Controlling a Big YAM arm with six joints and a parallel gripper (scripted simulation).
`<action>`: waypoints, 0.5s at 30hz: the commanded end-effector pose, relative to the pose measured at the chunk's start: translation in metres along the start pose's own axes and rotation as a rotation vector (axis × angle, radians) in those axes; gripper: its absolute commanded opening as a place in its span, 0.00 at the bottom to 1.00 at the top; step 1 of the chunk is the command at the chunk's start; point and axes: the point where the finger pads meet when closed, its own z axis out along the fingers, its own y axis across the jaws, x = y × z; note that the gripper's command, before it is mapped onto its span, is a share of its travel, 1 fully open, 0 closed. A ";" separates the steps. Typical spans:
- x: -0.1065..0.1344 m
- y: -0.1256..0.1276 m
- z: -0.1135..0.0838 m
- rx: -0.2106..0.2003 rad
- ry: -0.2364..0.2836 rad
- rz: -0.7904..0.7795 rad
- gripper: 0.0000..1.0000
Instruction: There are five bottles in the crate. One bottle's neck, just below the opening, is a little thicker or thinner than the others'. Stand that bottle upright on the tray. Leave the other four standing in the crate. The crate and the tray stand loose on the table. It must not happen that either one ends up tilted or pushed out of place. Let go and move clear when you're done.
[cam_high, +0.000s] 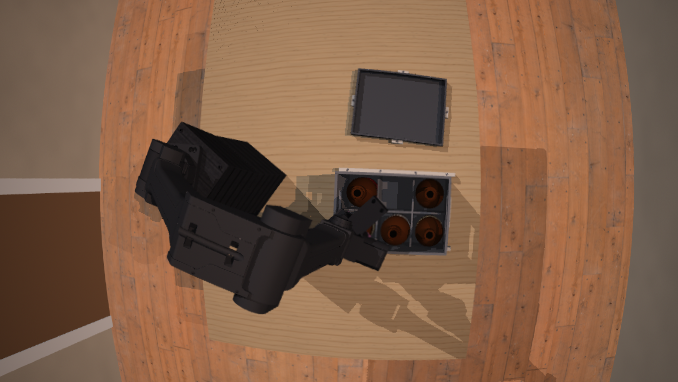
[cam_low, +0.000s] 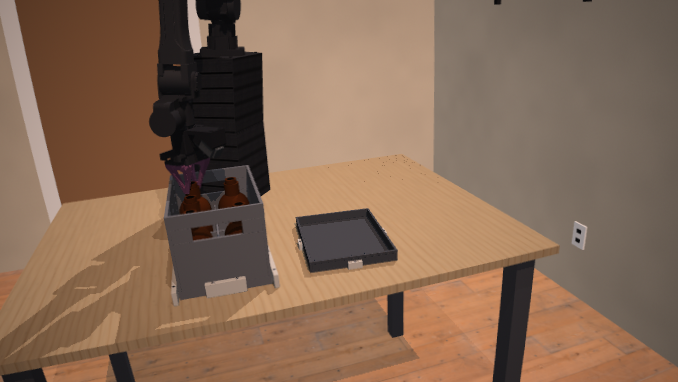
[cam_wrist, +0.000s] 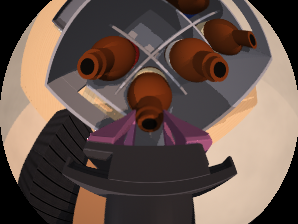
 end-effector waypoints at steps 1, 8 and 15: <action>-0.006 0.001 0.001 0.004 -0.002 -0.008 0.00; -0.006 0.001 0.001 0.004 -0.002 -0.008 0.00; -0.006 0.001 0.001 0.004 -0.002 -0.008 0.61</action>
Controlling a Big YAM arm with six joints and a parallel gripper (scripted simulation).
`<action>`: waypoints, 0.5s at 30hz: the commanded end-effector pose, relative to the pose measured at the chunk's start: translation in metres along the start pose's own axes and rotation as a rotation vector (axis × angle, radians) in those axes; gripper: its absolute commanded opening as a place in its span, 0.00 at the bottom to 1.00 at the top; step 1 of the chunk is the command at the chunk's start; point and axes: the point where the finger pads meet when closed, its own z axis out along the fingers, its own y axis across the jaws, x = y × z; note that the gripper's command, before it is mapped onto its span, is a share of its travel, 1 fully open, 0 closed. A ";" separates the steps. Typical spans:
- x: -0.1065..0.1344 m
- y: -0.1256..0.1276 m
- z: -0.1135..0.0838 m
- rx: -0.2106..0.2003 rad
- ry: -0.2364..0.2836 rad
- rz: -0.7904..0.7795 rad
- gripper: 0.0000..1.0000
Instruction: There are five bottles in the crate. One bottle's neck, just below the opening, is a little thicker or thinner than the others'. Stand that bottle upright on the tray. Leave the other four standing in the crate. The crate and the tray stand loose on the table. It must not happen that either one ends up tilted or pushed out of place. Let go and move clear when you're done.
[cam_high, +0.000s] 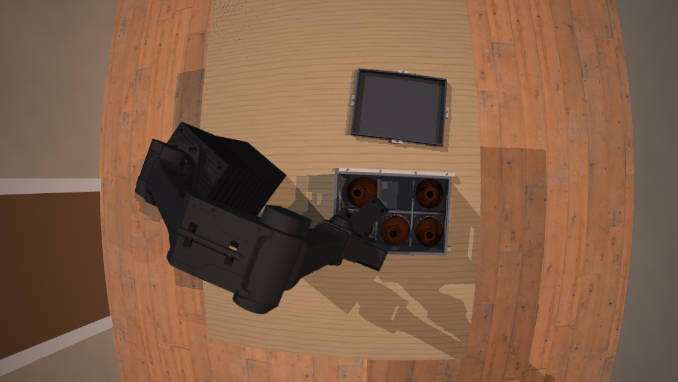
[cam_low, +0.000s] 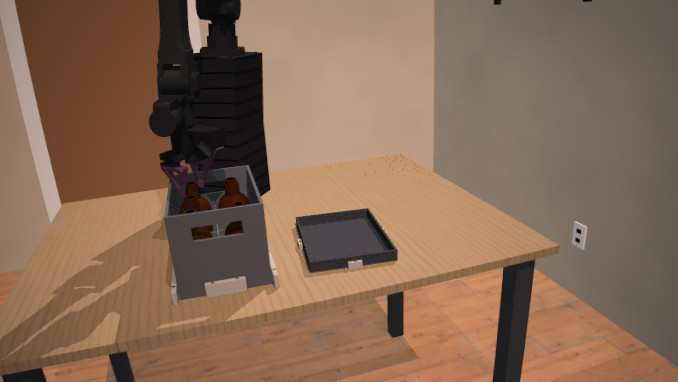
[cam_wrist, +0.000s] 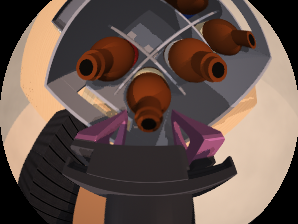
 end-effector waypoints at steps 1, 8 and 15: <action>-0.004 0.004 0.001 -0.002 0.001 -0.008 0.61; -0.003 0.007 0.001 -0.007 0.004 -0.007 0.61; -0.003 0.007 0.001 -0.007 0.004 -0.007 0.61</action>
